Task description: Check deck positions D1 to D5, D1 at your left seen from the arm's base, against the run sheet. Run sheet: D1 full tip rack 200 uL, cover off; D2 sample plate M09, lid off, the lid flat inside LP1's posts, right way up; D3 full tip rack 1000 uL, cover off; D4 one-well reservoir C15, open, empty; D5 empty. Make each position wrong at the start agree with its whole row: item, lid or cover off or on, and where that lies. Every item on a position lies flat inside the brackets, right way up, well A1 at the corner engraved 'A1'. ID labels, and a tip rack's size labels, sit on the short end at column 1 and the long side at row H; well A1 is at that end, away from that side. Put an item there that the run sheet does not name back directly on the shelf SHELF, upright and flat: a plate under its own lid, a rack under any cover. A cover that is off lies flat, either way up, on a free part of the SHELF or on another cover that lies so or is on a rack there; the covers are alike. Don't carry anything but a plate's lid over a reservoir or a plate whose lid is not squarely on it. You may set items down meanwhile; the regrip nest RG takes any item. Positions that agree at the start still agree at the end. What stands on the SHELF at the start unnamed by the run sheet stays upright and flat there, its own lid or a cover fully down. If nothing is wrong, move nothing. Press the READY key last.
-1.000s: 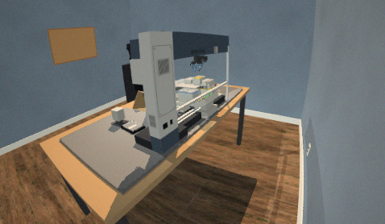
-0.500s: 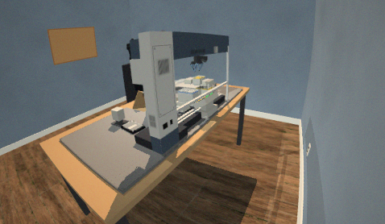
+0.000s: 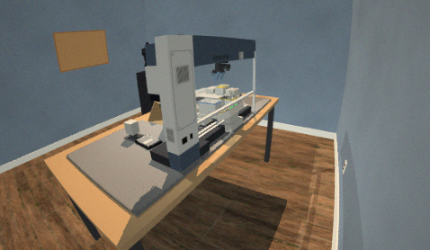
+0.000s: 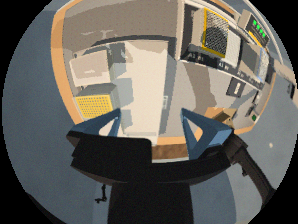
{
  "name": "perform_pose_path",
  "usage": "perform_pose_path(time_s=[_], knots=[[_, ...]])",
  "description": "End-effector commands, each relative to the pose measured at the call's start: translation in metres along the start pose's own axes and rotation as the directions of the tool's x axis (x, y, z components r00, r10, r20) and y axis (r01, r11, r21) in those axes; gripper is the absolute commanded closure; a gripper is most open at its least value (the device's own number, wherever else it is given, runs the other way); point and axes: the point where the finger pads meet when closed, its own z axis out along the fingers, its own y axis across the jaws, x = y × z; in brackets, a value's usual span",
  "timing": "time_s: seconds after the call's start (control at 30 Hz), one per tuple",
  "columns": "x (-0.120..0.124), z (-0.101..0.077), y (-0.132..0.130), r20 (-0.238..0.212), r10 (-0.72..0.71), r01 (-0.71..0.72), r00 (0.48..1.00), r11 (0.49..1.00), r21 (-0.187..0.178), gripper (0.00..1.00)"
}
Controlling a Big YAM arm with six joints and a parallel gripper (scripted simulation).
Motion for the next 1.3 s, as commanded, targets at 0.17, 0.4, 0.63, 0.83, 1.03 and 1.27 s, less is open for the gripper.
perform_pose_path(time_s=[0.17, 0.4, 0.63, 0.83, 1.03, 1.27], knots=[[-0.011, -0.022, -0.026, 0.035, -0.038, 0.041, 0.999, 0.997, -0.068, 0.0], [-0.009, -0.02, -0.061, 0.037, -0.039, 0.042, 0.999, 0.997, -0.066, 0.0], [-0.009, -0.019, -0.049, 0.029, -0.055, 0.057, 0.998, 0.996, -0.066, 0.0], [-0.008, -0.019, -0.071, 0.04, -0.08, 0.082, 0.996, 0.995, -0.064, 0.0], [-0.004, -0.017, -0.104, 0.033, -0.114, 0.115, 0.993, 0.992, -0.049, 0.0], [-0.002, -0.016, -0.131, 0.028, -0.116, 0.117, 0.993, 0.992, -0.04, 0.0]])
